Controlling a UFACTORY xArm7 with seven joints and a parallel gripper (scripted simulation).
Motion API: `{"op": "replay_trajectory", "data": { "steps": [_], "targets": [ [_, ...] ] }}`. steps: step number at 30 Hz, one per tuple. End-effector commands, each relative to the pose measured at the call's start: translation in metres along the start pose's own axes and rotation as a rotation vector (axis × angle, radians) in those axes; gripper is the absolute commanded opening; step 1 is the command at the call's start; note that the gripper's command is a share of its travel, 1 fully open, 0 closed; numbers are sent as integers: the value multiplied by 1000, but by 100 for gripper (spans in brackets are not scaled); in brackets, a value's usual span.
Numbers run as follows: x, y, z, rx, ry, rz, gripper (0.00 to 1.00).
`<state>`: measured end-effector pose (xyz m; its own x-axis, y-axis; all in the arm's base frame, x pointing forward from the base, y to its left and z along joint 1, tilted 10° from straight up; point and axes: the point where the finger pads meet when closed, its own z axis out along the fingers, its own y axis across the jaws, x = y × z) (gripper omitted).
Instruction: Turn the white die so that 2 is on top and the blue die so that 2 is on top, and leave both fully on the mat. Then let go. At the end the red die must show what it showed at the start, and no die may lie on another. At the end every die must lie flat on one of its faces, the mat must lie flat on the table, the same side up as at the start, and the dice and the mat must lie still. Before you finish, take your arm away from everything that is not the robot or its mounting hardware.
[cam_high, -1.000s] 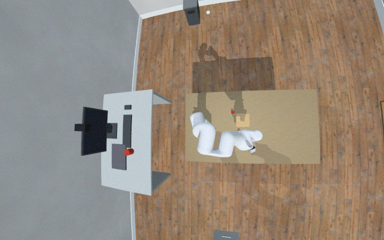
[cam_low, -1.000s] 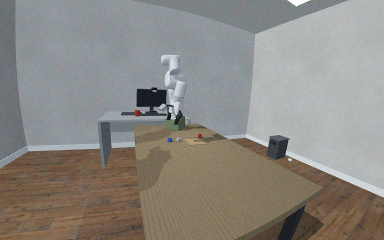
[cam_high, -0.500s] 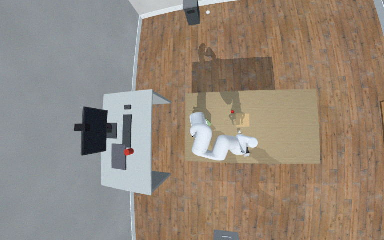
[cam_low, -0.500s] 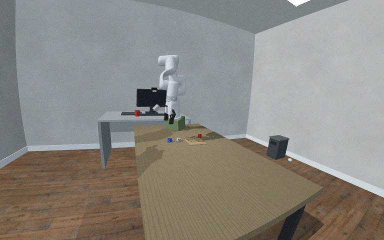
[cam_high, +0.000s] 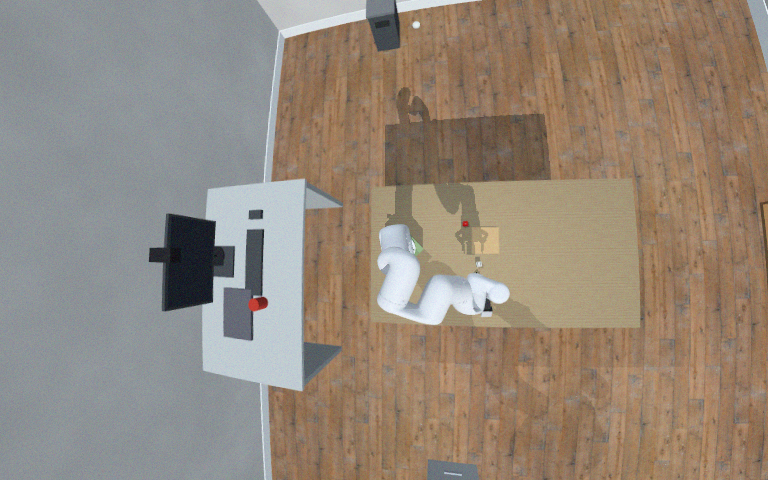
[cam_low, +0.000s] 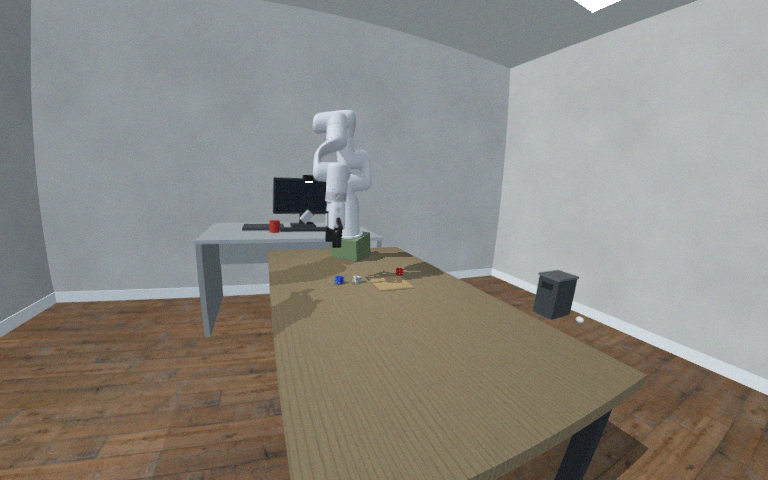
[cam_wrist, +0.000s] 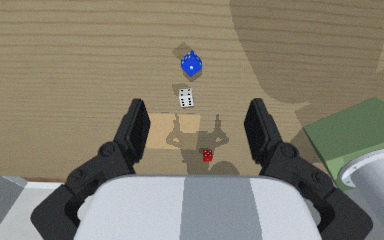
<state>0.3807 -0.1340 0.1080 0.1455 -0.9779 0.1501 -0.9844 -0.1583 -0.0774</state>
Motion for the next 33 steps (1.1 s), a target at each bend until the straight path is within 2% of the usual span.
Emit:
{"op": "replay_trajectory", "data": {
  "steps": [1, 3, 29, 33],
  "targets": [
    [1, -1, -1, 5, 0, 2, 100],
    [6, 4, 0, 26, -21, 57, 100],
    [6, 5, 0, 30, -24, 66, 100],
    [6, 5, 6, 29, -25, 66, 100]
  ]
}}
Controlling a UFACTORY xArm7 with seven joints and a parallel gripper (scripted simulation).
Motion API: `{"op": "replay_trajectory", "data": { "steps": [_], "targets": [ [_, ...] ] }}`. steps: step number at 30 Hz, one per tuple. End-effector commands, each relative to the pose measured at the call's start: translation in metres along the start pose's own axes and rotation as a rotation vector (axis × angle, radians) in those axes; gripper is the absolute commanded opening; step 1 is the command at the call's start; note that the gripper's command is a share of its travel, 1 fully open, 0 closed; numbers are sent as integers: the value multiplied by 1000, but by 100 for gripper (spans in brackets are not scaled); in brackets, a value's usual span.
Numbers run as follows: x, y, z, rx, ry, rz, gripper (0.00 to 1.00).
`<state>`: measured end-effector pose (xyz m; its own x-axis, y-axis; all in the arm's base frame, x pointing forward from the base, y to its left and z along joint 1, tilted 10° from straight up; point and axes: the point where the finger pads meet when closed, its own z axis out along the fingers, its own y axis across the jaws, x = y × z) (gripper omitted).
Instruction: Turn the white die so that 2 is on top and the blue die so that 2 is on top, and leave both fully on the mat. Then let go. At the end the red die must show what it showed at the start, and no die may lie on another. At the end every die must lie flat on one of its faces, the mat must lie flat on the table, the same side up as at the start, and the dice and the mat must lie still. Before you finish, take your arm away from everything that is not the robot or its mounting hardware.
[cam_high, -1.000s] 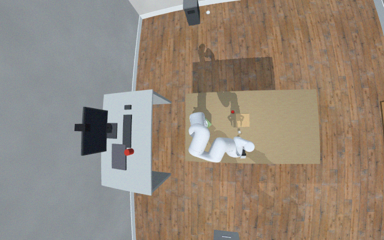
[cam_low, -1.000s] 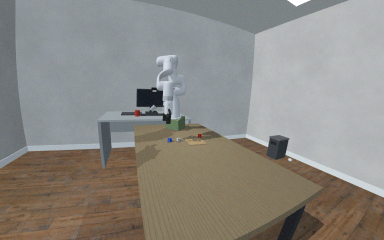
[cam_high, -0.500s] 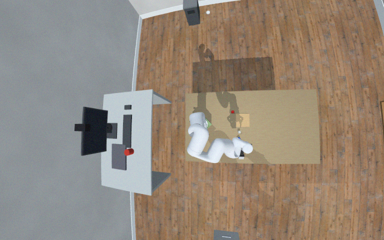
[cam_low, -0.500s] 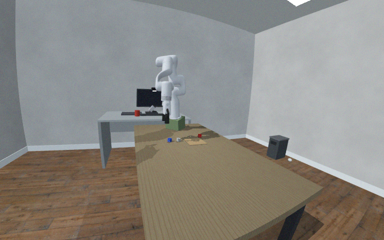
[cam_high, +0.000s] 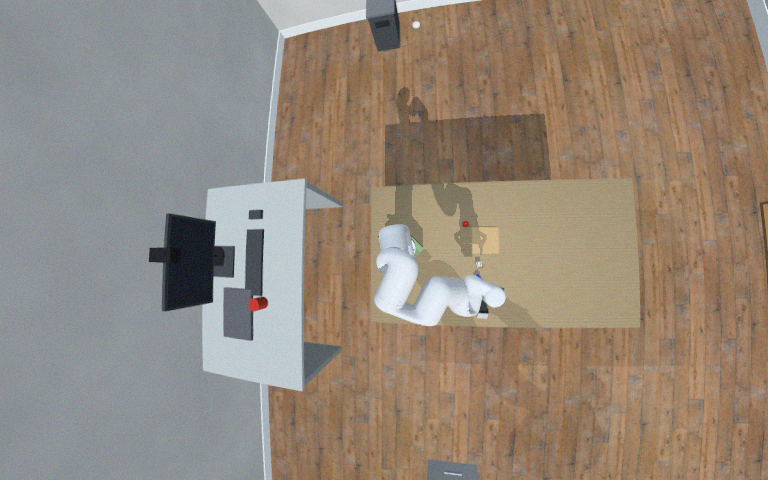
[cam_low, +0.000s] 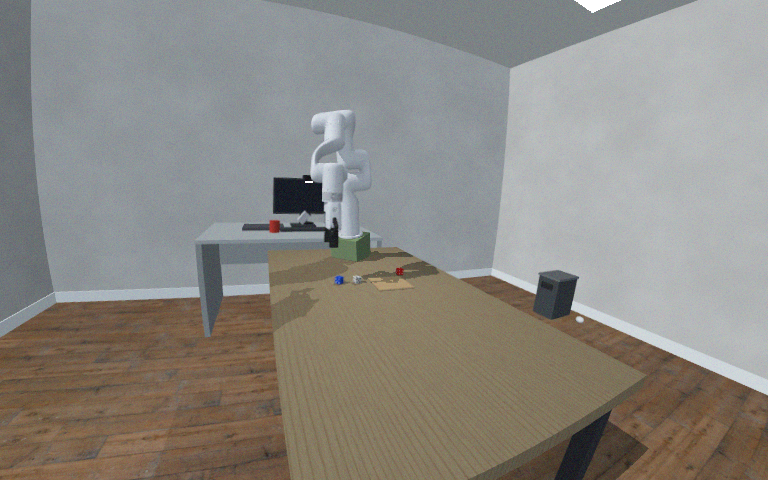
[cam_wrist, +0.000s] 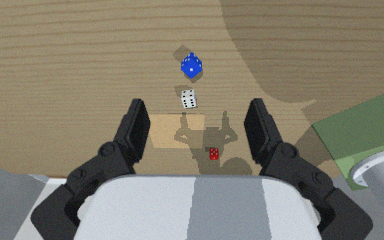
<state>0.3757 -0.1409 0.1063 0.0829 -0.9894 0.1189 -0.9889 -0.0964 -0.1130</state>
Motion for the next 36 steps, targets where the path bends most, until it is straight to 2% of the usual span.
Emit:
{"op": "replay_trajectory", "data": {
  "steps": [1, 25, 36],
  "targets": [
    [0, -1, 7, 2, 1, 0, 100],
    [1, -4, 94, 2, 1, 0, 100],
    [1, -5, 103, 2, 1, 0, 100]
  ]
}}
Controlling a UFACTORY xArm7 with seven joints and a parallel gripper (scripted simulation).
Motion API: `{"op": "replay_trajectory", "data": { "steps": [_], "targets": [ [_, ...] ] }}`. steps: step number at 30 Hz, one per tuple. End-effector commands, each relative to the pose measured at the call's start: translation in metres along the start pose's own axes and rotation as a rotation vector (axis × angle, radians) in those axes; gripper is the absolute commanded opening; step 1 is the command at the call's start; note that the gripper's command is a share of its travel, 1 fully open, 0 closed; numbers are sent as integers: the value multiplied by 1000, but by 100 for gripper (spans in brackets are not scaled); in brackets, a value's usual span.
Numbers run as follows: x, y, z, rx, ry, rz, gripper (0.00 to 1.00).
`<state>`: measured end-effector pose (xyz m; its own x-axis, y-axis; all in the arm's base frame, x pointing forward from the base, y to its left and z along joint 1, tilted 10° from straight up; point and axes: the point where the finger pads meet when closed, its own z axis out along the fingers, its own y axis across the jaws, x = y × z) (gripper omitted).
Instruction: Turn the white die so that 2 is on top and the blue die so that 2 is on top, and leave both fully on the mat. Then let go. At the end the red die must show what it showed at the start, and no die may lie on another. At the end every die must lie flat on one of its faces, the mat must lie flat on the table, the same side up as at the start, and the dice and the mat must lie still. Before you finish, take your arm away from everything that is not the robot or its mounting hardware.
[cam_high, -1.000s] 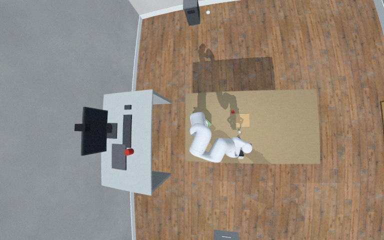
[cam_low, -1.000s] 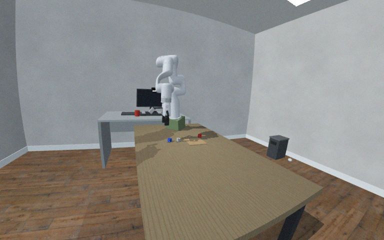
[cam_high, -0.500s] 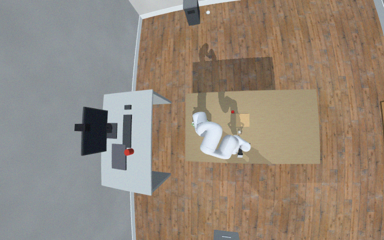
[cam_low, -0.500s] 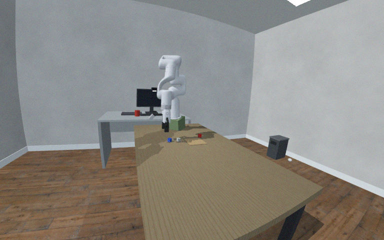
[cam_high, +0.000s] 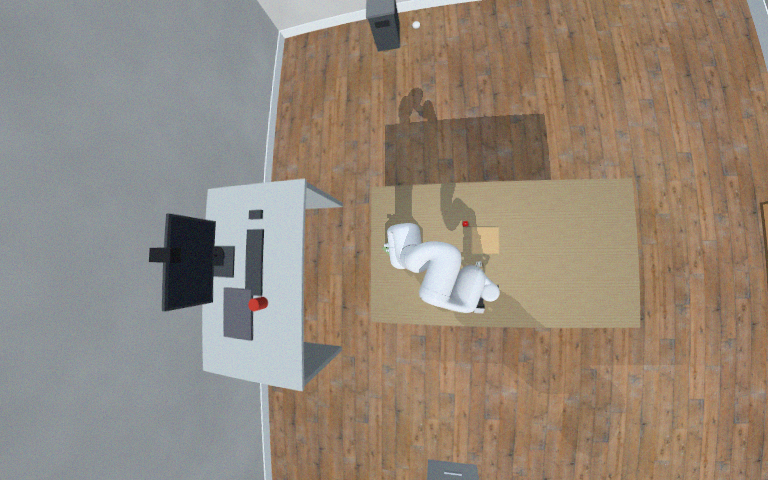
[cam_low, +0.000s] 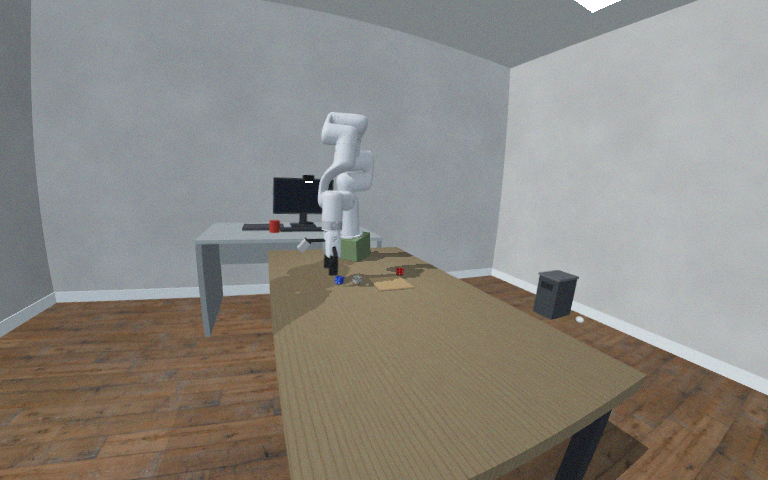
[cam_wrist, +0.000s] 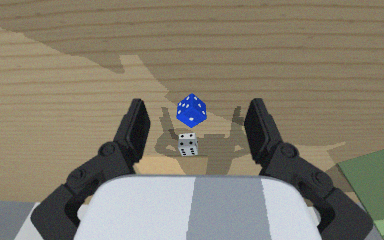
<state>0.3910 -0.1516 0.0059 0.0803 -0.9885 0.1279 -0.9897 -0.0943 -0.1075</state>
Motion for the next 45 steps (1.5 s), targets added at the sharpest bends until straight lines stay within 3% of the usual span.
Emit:
{"op": "replay_trajectory", "data": {
  "steps": [1, 37, 45],
  "targets": [
    [1, -2, 1, 8, -9, -2, 100],
    [1, -2, 1, 8, -9, -2, 100],
    [-10, -3, 1, 8, -9, -2, 100]
  ]
}}
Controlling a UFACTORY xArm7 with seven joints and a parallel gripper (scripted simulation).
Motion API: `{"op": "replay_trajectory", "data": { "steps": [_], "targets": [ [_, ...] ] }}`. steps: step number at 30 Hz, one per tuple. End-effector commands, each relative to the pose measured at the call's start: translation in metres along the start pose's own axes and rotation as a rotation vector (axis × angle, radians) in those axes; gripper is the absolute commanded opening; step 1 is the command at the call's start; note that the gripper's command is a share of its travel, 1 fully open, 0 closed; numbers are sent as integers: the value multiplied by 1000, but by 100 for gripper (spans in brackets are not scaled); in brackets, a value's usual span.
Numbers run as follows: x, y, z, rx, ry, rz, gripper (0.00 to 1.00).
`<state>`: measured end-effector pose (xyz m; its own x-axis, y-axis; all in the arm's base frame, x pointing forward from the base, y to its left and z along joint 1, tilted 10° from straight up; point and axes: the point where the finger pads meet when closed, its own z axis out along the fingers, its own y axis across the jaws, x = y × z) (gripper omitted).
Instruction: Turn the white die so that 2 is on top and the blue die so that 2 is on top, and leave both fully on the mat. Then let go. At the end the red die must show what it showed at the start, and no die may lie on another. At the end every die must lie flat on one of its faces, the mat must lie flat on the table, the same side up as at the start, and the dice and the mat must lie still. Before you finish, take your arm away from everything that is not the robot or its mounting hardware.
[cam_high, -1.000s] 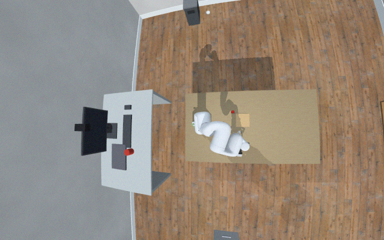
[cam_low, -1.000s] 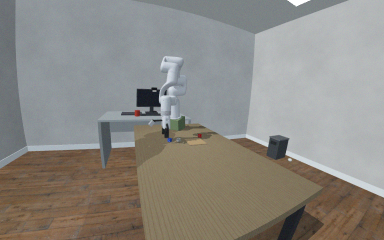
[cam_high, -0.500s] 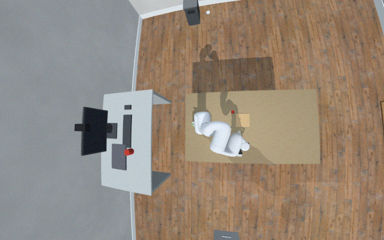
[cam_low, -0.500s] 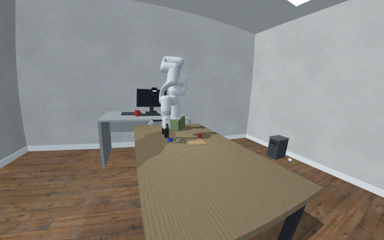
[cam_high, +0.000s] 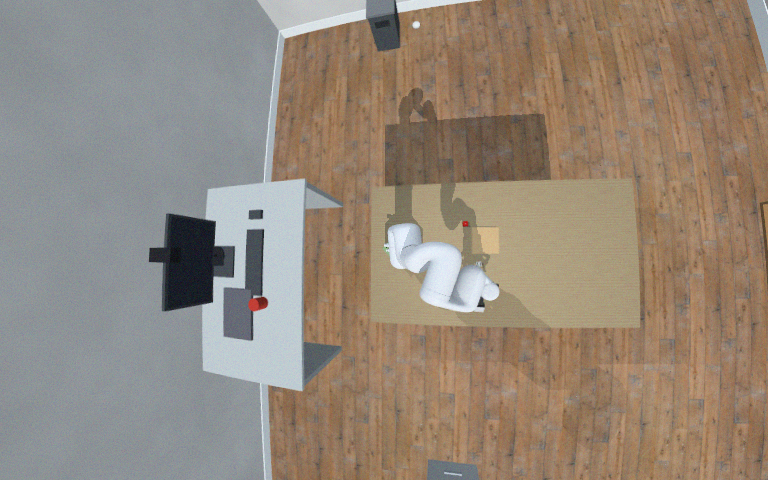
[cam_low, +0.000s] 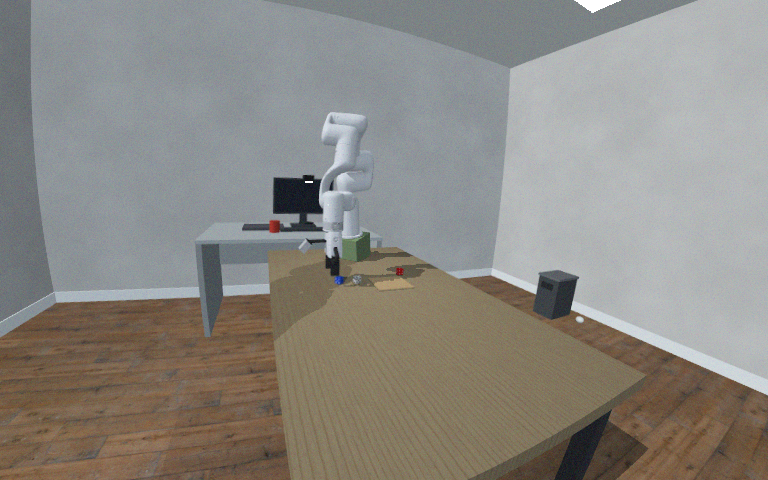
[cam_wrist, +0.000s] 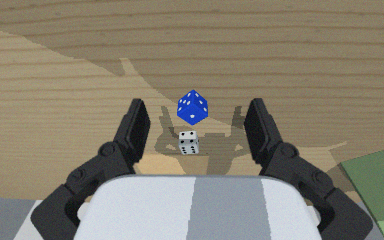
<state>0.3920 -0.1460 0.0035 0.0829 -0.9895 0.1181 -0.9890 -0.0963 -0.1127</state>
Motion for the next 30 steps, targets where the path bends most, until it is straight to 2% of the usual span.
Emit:
{"op": "replay_trajectory", "data": {
  "steps": [1, 13, 30],
  "targets": [
    [-8, -2, -1, 3, 1, 0, 100],
    [-61, -7, -1, 3, 1, 0, 100],
    [-63, -8, -1, 3, 1, 0, 100]
  ]
}}
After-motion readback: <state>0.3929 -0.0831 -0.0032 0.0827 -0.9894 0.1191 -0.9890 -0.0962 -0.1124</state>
